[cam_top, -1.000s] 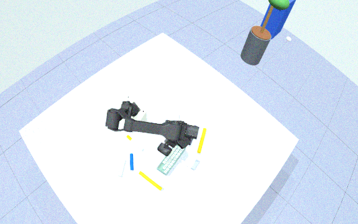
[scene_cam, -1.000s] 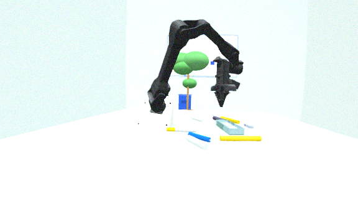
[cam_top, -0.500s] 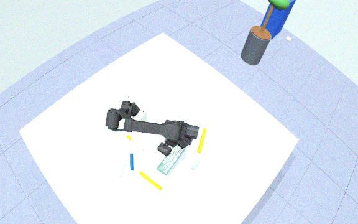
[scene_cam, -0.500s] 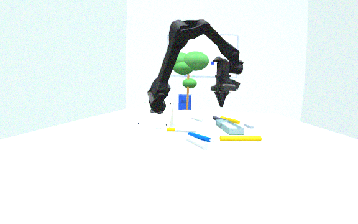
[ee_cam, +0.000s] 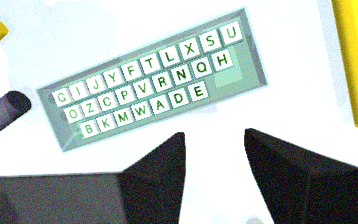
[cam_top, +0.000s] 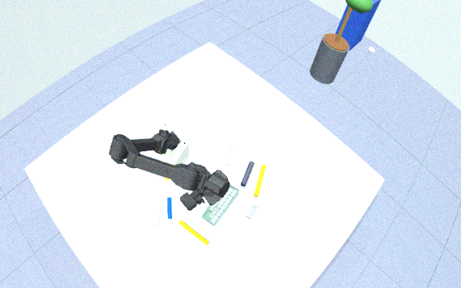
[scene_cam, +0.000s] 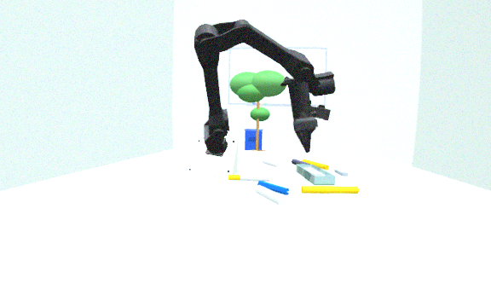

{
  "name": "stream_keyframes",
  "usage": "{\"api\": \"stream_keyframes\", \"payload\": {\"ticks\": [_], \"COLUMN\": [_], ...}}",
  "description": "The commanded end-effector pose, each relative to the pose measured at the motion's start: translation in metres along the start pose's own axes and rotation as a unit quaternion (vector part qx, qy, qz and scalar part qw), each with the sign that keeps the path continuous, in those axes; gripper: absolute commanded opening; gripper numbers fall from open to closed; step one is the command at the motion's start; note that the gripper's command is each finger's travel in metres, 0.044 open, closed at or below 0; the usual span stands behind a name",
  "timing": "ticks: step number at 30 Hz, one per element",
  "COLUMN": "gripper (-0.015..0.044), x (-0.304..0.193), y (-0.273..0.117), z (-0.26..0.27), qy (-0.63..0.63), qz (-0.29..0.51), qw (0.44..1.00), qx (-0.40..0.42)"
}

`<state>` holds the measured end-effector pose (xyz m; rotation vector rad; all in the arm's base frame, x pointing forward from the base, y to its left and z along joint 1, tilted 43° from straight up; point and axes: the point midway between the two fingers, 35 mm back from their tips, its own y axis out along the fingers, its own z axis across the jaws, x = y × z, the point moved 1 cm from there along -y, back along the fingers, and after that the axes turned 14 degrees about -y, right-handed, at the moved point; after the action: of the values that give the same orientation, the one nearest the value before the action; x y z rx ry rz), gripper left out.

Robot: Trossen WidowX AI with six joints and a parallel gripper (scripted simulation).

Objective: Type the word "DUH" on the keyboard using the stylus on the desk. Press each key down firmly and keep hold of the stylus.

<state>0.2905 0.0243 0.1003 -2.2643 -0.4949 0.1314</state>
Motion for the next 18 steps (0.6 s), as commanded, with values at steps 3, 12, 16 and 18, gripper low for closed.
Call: {"api": "stream_keyframes", "payload": {"ticks": [3, 12, 16, 18], "gripper": [0.0150, 0.0150, 0.0150, 0.0150], "x": [-0.033, -0.101, -0.113, -0.113], "y": [0.003, 0.006, 0.006, 0.006], "z": [-0.048, -0.097, -0.102, -0.102], "qy": [0.095, 0.250, 0.274, 0.274], "qz": [-0.056, -0.122, -0.129, -0.129], "qw": [0.993, 0.949, 0.939, 0.939], "qx": [-0.041, -0.146, -0.165, -0.165]}}
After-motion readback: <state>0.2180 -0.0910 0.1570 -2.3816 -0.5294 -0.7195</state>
